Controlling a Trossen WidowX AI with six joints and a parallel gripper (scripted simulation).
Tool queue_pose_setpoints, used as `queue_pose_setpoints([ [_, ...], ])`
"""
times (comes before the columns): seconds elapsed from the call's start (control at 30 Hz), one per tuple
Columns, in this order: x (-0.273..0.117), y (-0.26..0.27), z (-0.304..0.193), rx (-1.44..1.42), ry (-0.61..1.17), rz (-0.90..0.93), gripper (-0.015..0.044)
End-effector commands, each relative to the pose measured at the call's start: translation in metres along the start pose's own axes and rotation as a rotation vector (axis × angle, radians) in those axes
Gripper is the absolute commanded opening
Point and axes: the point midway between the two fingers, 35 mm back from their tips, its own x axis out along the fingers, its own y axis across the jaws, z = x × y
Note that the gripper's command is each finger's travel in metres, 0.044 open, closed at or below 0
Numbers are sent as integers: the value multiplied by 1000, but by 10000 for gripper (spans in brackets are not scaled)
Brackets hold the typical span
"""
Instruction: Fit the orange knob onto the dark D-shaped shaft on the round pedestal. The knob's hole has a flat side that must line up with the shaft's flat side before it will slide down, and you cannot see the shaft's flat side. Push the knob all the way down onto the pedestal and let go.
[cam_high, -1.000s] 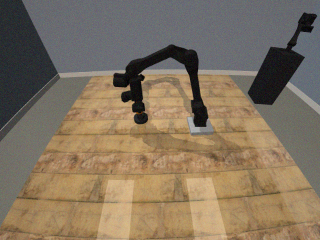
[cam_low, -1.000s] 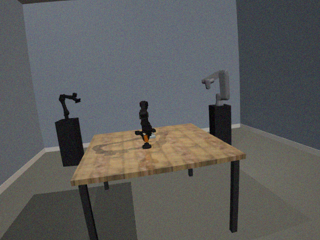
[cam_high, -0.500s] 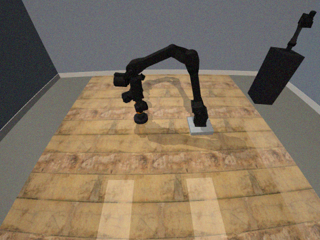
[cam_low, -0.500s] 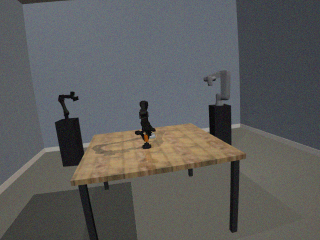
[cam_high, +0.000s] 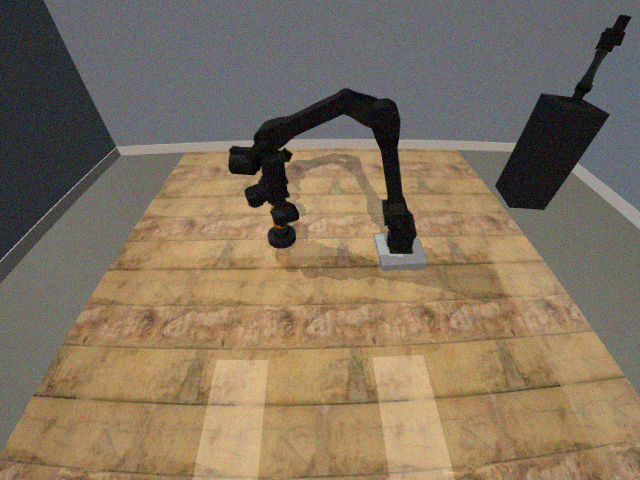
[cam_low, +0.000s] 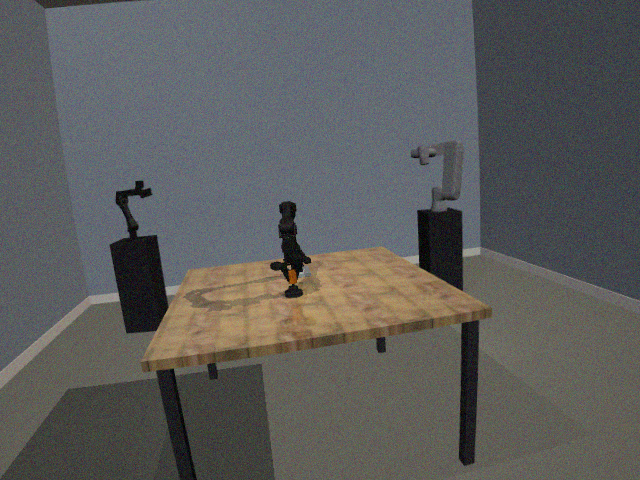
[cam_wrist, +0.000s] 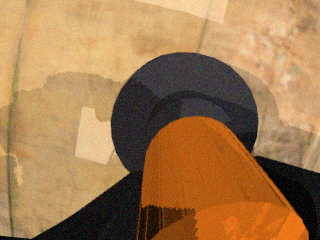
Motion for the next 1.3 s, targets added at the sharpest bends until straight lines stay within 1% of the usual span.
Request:
queue_pose_setpoints([
  [0.0, 0, 0, 2, -6, -5, 1, 0],
  [0.37, -4, -2, 4, -15, -5, 1, 0],
  [0.6, -6, -4, 7, -216, -5, 0, 0],
  [1.27, -3, -1, 2, -216, -5, 0, 0],
])
